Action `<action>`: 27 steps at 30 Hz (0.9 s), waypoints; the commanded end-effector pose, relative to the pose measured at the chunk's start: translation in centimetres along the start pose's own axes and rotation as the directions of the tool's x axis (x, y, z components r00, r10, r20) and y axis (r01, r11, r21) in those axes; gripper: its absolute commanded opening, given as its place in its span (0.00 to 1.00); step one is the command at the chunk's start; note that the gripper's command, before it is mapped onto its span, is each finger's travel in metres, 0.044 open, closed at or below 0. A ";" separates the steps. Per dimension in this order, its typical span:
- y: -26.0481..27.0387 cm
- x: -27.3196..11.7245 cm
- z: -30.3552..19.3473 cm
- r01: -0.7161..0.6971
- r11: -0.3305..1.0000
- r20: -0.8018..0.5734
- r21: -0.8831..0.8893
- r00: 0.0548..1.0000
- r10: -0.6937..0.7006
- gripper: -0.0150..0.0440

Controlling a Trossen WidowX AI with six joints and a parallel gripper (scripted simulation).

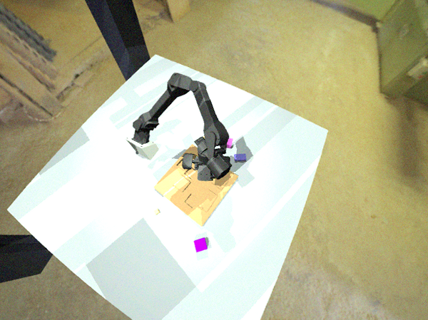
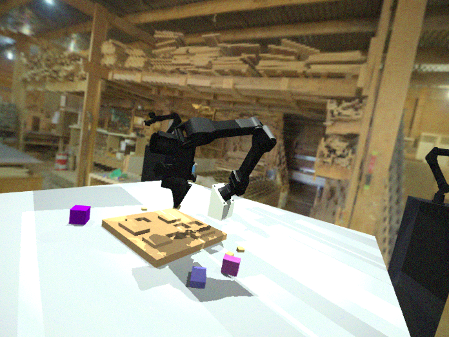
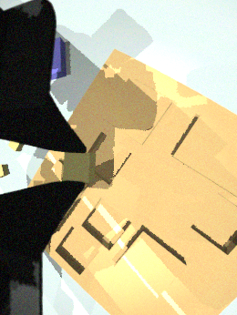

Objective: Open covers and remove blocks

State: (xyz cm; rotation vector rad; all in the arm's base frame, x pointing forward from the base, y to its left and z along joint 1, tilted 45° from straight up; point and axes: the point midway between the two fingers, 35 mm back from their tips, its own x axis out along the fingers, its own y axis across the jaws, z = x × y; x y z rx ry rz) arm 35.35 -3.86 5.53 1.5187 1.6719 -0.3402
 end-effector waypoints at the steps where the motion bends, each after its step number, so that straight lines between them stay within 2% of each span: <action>1: -1.0 -0.2 1.6 0.005 1.000 0.009 0.004 1.000 -0.005 0.39; 27: -8.2 -1.3 8.8 0.019 1.000 0.047 0.016 0.999 -0.019 0.39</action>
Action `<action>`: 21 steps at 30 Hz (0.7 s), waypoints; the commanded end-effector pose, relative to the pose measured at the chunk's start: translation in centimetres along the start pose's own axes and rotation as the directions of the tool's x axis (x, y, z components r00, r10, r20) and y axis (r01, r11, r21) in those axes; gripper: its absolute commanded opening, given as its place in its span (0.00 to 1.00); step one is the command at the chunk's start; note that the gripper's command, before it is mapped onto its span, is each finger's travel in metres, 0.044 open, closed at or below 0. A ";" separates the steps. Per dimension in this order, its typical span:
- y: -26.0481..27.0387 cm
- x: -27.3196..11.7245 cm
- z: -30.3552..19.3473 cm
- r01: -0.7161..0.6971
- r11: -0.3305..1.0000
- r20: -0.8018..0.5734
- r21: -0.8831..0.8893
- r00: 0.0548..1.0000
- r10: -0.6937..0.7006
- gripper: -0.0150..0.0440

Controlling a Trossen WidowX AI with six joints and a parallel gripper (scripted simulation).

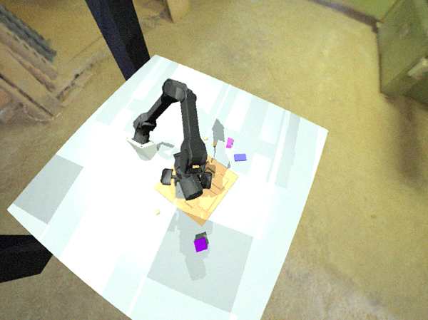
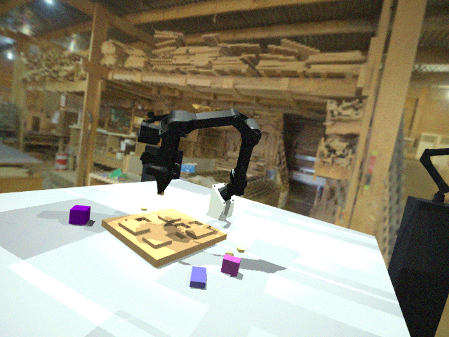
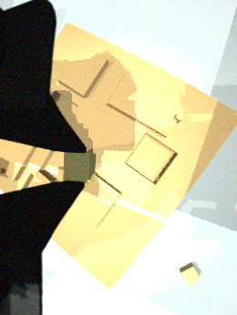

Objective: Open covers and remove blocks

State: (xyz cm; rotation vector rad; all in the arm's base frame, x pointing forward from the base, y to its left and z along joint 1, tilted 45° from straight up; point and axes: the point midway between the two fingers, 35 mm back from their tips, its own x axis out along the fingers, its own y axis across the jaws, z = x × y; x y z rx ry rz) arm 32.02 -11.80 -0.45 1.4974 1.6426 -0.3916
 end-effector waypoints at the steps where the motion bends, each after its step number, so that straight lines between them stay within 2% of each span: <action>1: -1.7 0.2 1.2 0.008 1.000 -0.002 0.004 1.000 -0.008 0.39; 21: -8.5 0.3 5.2 0.016 1.000 -0.002 0.007 1.000 -0.016 0.39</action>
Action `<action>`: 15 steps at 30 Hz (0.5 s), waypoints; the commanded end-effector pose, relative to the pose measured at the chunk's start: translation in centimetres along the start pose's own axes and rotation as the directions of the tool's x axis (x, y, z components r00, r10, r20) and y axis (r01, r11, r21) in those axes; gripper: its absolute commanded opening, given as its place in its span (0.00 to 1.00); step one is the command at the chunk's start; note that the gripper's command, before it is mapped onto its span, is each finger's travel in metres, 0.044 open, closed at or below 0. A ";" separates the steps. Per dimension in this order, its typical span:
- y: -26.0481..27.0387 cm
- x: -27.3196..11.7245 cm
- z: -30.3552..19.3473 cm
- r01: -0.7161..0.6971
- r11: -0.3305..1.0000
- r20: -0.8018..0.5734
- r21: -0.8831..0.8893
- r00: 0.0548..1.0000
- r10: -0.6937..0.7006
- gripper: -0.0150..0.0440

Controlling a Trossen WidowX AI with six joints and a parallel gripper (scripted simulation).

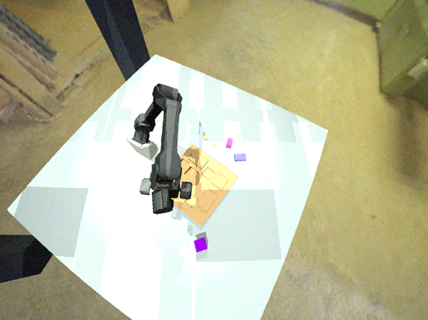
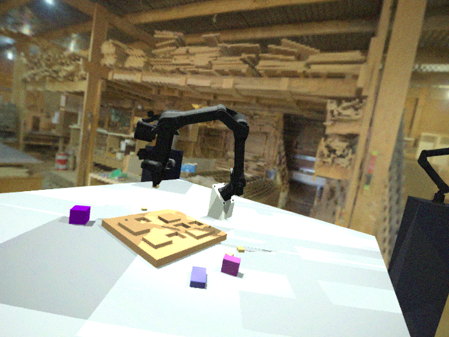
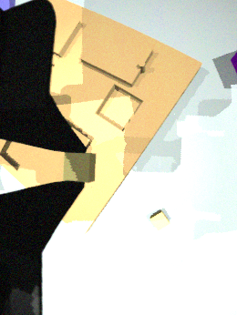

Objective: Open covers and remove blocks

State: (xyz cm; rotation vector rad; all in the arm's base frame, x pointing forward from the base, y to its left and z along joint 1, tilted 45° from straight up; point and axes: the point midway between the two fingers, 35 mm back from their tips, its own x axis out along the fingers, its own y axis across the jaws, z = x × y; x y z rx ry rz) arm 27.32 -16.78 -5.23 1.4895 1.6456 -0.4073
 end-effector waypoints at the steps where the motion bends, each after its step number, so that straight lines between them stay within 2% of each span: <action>1: -1.9 0.4 0.7 0.006 1.000 -0.010 0.002 1.000 -0.006 0.39; 15: -7.1 1.0 2.5 0.004 1.000 -0.025 -0.002 1.000 -0.004 0.39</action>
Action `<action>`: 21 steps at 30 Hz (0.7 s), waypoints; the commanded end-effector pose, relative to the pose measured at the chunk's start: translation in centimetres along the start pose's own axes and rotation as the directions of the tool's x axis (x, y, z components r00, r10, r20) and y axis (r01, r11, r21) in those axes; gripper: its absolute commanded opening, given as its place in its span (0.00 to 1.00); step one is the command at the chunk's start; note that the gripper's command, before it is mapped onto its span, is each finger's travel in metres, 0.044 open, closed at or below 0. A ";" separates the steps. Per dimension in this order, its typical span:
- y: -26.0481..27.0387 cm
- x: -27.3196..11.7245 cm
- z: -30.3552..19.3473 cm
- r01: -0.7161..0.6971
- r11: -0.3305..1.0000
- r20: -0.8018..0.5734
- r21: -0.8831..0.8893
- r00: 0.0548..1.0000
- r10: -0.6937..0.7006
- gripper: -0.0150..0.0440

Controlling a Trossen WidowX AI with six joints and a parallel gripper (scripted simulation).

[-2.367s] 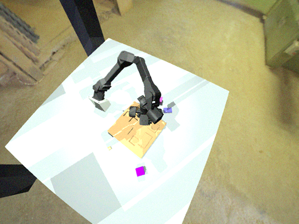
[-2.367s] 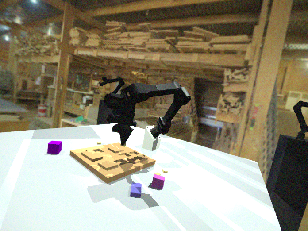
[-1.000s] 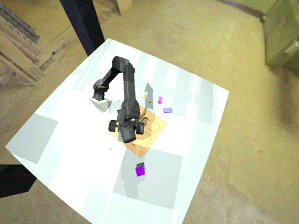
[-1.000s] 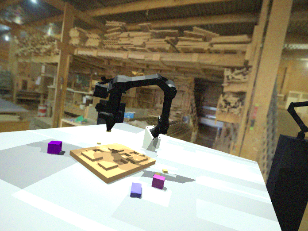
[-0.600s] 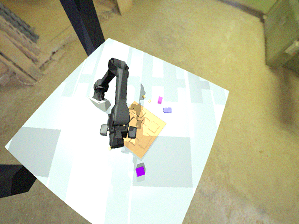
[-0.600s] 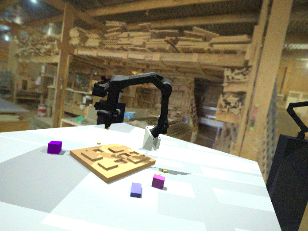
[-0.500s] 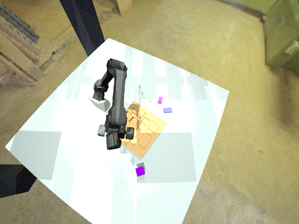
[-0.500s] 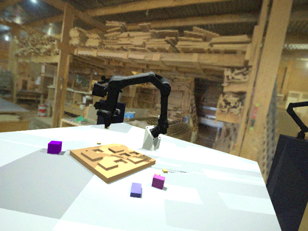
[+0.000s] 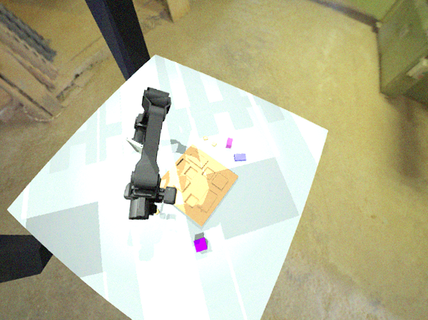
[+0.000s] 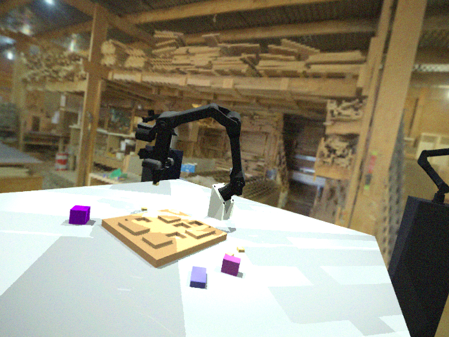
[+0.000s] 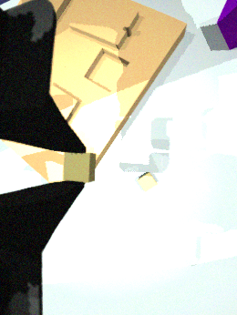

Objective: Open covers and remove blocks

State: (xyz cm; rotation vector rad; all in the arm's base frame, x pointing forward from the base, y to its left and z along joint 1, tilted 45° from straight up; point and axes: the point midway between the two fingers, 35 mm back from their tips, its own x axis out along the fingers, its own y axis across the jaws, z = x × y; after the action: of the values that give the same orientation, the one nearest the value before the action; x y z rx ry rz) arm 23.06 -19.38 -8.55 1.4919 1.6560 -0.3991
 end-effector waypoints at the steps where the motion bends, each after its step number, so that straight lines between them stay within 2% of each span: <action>1: -2.0 0.6 0.4 0.002 1.000 -0.015 -0.001 1.000 -0.002 0.39; 15: -7.2 1.7 1.2 -0.010 1.000 -0.042 -0.010 0.999 0.009 0.39; 21: -7.7 1.9 1.2 -0.011 1.000 -0.045 -0.011 0.999 0.011 0.39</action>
State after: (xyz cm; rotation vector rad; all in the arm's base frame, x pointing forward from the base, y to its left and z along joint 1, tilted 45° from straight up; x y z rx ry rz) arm 17.01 -21.07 -12.51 1.5128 1.6723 -0.3629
